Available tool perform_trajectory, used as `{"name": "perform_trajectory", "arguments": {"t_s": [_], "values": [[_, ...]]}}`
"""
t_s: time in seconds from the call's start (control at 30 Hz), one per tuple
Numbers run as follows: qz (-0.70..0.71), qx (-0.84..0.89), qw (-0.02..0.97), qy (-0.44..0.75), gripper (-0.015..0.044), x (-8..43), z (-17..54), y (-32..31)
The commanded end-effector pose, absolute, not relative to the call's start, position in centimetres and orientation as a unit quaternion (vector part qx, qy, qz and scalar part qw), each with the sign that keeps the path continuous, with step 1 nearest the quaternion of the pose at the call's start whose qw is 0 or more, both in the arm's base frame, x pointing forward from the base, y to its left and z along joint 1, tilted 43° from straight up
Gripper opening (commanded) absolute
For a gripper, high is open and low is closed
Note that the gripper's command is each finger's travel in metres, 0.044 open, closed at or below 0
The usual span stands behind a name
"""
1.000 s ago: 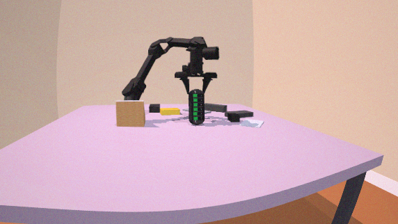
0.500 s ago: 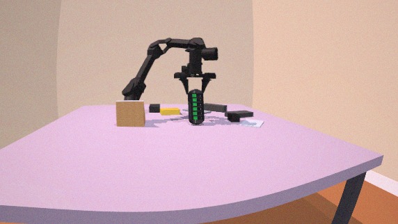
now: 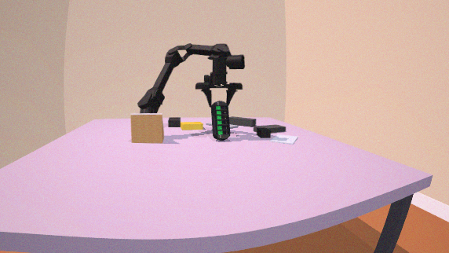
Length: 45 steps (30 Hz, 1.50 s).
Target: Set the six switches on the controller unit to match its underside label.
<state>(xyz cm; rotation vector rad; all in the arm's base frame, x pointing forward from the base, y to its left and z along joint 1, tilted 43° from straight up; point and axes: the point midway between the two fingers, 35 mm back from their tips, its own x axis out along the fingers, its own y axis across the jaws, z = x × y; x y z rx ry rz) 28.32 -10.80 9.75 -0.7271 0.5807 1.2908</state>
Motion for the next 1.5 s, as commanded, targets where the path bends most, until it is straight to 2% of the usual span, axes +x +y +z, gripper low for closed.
{"name": "perform_trajectory", "arguments": {"t_s": [0.0,1.47], "values": [[0.586,-0.318,0.698,0.26,0.0338,28.2,9.4,-9.9],[0.586,-0.318,0.699,0.259,0.0338,28.4,10.5,-6.6]]}}
